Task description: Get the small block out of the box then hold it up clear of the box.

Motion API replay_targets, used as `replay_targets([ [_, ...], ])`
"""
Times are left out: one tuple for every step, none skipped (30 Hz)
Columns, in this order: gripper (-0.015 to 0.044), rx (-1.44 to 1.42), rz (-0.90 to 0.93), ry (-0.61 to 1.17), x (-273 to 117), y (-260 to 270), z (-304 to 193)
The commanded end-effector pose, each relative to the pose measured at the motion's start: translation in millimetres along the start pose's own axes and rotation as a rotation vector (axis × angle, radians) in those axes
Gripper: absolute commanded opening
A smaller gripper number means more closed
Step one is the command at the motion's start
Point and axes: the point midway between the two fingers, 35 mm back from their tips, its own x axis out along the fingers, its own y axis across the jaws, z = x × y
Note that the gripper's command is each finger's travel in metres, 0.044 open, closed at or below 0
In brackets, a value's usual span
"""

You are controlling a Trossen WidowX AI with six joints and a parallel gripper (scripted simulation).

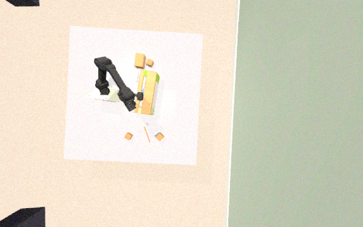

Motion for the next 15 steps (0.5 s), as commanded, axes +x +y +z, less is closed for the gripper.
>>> replay_targets([
  [0.04,0.039,0.002,0.015,0,1,-1],
  [0.04,0.039,0.002,0.015,0,1,-1],
  [0.04,0.039,0.002,0.015,1,1,-1],
  [0.04,0.039,0.002,0.015,1,1,-1],
  [0.04,0.039,0.002,0.014,2,1,-1],
  [0.04,0.039,0.002,0.014,3,2,0],
  [0.04,0.039,0.002,0.014,4,2,0],
  [0.04,0.039,0.002,0.014,6,2,1],
  [0.04,0.039,0.002,0.013,7,2,1],
  [0.04,0.039,0.002,0.013,9,2,2],
  [0.04,0.039,0.002,0.013,10,2,2],
  [0.04,0.039,0.002,0.013,12,2,3],
  [0.04,0.039,0.002,0.012,14,2,3],
  [0.04,0.039,0.002,0.012,15,2,4],
  [0.04,0.039,0.003,0.012,17,2,4],
])
